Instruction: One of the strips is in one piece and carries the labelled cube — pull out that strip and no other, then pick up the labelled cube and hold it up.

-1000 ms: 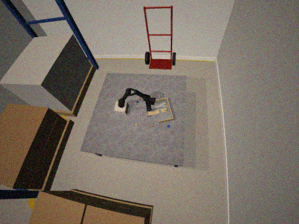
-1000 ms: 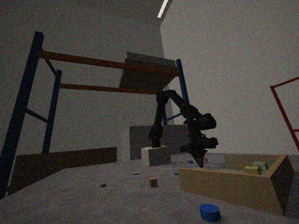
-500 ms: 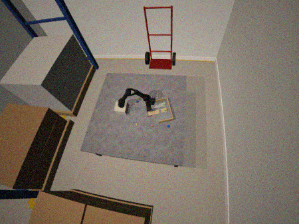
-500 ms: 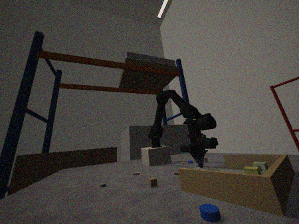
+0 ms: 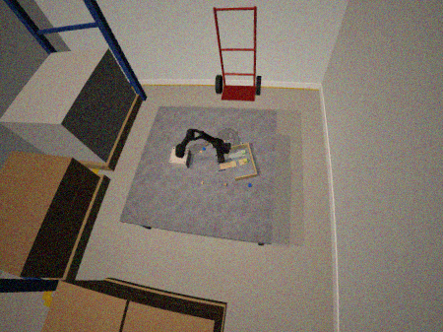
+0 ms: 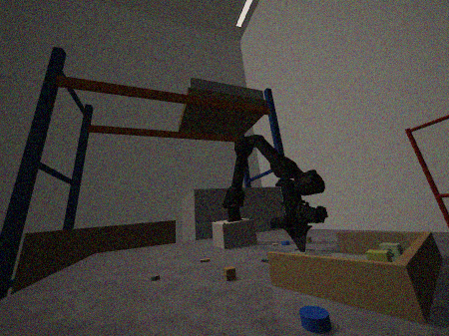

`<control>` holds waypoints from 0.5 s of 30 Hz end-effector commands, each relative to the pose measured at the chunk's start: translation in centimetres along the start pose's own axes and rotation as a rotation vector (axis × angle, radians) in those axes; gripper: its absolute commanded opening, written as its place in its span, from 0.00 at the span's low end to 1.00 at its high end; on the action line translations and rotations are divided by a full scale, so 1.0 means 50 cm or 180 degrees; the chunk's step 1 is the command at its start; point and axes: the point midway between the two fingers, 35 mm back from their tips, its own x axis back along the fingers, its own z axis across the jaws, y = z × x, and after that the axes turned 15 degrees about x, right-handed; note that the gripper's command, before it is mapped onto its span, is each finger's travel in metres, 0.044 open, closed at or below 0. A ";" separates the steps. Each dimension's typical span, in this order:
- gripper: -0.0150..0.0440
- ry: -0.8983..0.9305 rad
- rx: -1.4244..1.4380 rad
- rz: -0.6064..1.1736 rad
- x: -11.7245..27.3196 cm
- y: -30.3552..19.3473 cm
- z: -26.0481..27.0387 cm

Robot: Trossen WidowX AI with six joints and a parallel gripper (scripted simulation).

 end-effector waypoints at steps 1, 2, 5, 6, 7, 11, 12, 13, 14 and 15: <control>0.25 0.0016 0.0012 -0.0004 -0.004 0.000 0.001; 0.25 0.0016 0.0012 -0.0004 -0.004 0.000 0.001; 0.25 0.0016 0.0012 -0.0004 -0.005 0.001 0.001; 0.25 0.0016 0.0012 -0.0004 -0.005 0.001 0.001; 0.25 0.0016 0.0012 -0.0004 -0.005 0.001 0.001; 0.25 0.0016 0.0012 -0.0004 -0.006 0.001 0.001; 0.25 0.0016 0.0012 -0.0004 -0.006 0.001 0.001; 0.25 0.0016 0.0012 -0.0004 -0.006 0.001 0.001; 0.25 0.0016 0.0012 -0.0004 -0.006 0.001 0.001; 0.25 0.0016 0.0012 -0.0003 -0.006 -0.001 0.001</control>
